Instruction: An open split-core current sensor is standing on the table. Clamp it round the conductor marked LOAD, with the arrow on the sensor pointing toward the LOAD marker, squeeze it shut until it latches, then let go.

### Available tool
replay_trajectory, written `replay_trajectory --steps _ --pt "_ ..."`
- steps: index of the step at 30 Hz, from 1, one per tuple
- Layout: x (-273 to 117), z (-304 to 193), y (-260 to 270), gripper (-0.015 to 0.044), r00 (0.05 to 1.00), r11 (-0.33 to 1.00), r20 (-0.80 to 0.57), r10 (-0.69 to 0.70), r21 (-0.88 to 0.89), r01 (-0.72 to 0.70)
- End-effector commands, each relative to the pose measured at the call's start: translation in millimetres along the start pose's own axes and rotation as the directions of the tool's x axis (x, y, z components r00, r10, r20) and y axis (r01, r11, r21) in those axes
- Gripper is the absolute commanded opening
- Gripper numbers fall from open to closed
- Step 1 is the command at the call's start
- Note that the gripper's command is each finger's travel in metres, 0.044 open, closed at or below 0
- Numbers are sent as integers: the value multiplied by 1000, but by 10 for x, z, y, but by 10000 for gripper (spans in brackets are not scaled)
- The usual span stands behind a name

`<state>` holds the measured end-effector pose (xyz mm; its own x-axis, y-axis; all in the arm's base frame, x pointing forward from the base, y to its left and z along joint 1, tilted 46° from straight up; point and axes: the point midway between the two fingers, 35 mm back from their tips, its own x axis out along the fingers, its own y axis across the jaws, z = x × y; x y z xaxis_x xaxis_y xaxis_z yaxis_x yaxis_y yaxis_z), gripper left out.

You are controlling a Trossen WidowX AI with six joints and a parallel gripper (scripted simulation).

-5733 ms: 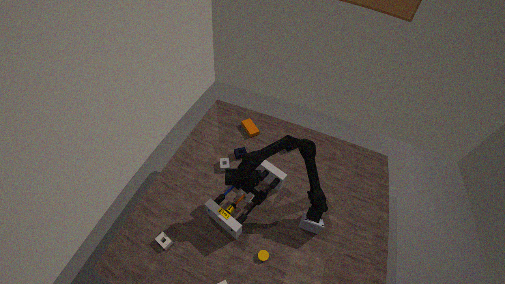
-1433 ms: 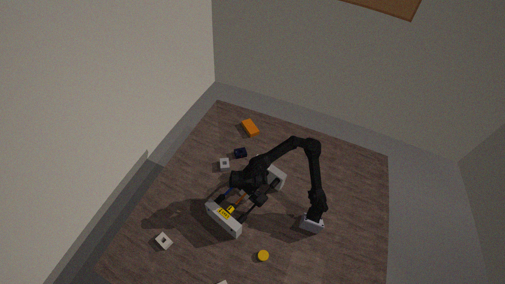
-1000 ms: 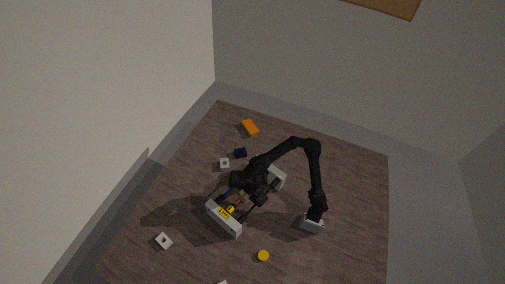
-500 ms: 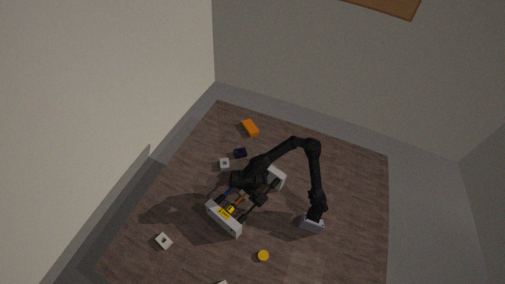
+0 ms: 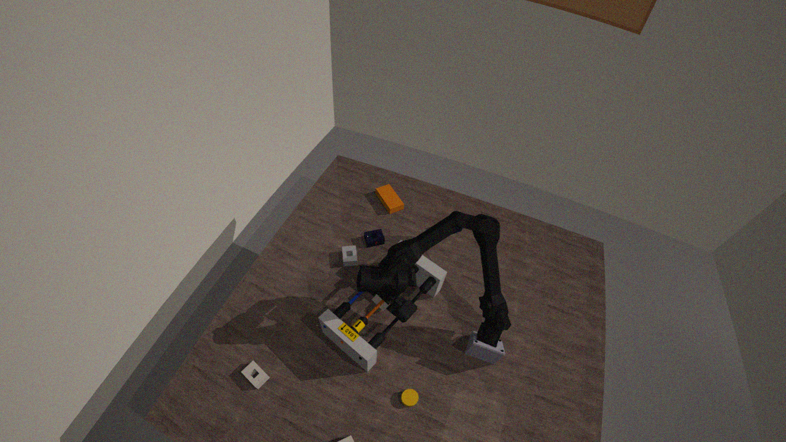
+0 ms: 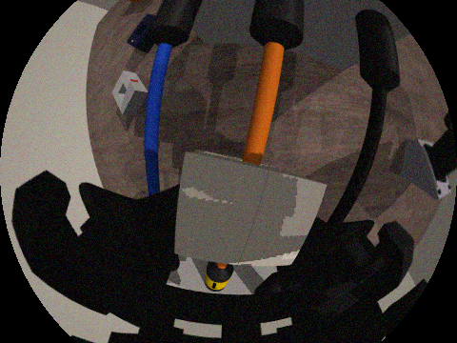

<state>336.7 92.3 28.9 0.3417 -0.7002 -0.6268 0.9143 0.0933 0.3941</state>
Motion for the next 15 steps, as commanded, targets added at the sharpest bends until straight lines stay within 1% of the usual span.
replay_trajectory --steps 1,6,10,15 --pt "-3 -2 0 315 1000 1000 0 1 -1 -1" --pt "-11 6 1 440 1000 1000 -1 -8 -1 8" --pt "-4 -2 -3 335 1000 1000 0 -1 -2 1" --pt "-4 -2 -3 296 1000 1000 0 -1 -2 1"
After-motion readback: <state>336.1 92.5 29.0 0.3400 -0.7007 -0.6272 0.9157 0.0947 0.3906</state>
